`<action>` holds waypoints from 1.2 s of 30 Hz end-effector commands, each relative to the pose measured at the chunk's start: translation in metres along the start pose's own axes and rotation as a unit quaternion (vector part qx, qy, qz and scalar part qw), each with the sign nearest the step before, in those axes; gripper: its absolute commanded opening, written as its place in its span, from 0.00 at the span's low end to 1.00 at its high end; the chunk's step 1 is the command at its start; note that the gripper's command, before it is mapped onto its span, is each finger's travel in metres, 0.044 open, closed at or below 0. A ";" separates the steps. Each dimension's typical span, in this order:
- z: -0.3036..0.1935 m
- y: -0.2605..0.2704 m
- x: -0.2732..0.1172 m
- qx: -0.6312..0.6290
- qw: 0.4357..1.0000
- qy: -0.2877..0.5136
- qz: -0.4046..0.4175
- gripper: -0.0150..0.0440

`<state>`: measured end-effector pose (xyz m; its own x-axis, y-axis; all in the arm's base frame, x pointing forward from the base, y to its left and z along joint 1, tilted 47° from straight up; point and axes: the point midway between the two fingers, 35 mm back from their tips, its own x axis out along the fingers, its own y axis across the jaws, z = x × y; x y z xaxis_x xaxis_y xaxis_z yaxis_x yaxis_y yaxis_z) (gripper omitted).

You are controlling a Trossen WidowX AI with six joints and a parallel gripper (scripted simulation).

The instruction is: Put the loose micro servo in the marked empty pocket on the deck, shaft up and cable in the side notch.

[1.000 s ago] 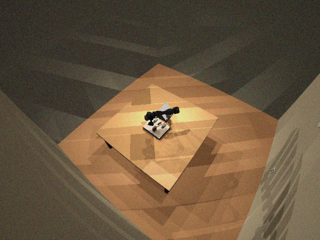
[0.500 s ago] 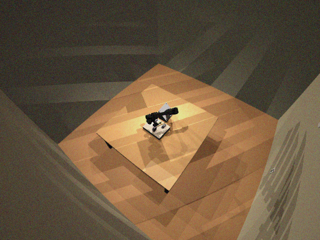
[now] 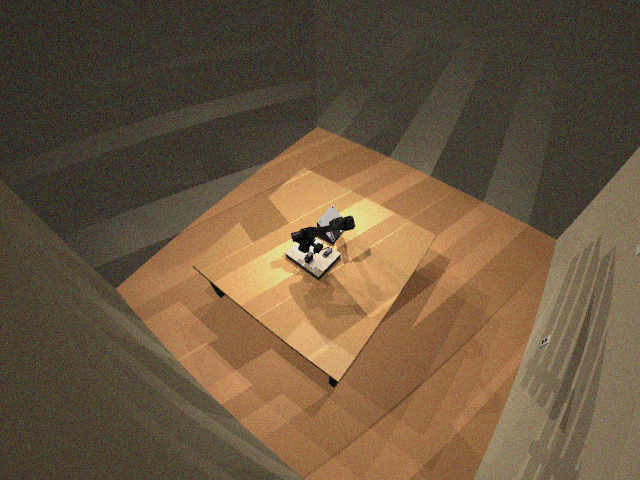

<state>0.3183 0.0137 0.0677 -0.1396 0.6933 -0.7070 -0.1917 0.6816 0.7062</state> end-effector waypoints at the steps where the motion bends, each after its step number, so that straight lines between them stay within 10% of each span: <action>1: -0.001 0.002 0.001 -0.012 1.000 0.002 0.009 1.00; 27: -0.001 0.004 0.047 -0.012 1.000 0.001 0.010 1.00; 36: -0.001 0.004 0.047 -0.012 1.000 0.001 0.010 0.60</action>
<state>0.3105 0.0484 0.0378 -0.1467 0.7032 -0.6957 -0.2179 0.6631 0.7162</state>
